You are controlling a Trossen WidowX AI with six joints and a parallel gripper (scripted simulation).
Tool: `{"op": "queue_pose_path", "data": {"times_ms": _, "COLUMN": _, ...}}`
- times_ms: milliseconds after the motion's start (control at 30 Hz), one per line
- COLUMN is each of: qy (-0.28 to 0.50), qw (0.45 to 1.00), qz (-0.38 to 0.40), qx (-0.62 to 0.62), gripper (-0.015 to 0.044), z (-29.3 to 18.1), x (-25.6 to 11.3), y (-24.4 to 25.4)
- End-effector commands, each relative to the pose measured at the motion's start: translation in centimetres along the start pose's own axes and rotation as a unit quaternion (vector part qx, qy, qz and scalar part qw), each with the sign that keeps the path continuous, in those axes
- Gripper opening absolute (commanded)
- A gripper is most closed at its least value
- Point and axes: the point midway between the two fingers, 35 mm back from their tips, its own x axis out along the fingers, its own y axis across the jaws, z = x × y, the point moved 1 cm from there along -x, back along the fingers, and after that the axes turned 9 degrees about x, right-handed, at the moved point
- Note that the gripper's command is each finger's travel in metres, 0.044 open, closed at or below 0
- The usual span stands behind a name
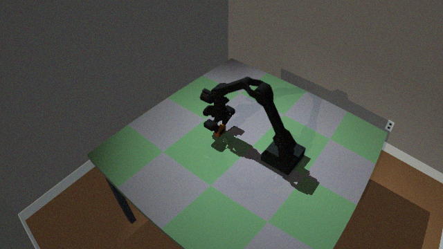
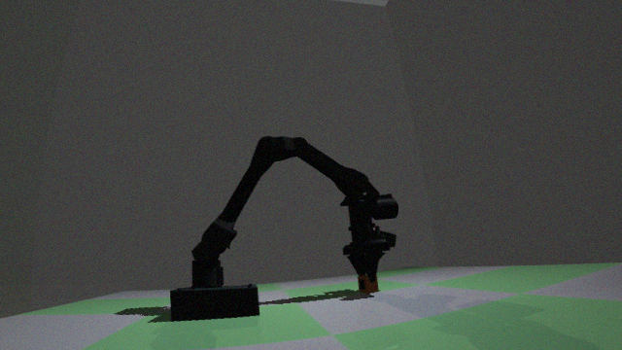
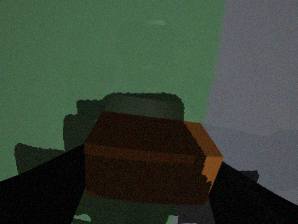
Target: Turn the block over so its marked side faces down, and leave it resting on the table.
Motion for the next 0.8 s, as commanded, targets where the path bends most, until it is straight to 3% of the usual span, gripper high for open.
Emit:
{"op": "queue_pose_path", "data": {"times_ms": 0, "qy": 0.003, "qw": 1.000, "qz": 0.001, "qx": 0.002, "gripper": 0.0255, "z": -0.1, "x": 0.2, "y": 0.0}}
{"op": "queue_pose_path", "data": {"times_ms": 467, "qy": 0.003, "qw": 1.000, "qz": 0.001, "qx": 0.002, "gripper": 0.0162, "z": -0.1, "x": 0.2, "y": 0.0}}
{"op": "queue_pose_path", "data": {"times_ms": 667, "qy": 0.003, "qw": 1.000, "qz": 0.000, "qx": 0.002, "gripper": 0.0005, "z": 0.0, "x": -2.6, "y": 0.0}}
{"op": "queue_pose_path", "data": {"times_ms": 767, "qy": 0.003, "qw": 1.000, "qz": 0.000, "qx": 0.002, "gripper": 0.0000, "z": 0.0, "x": -2.8, "y": 0.0}}
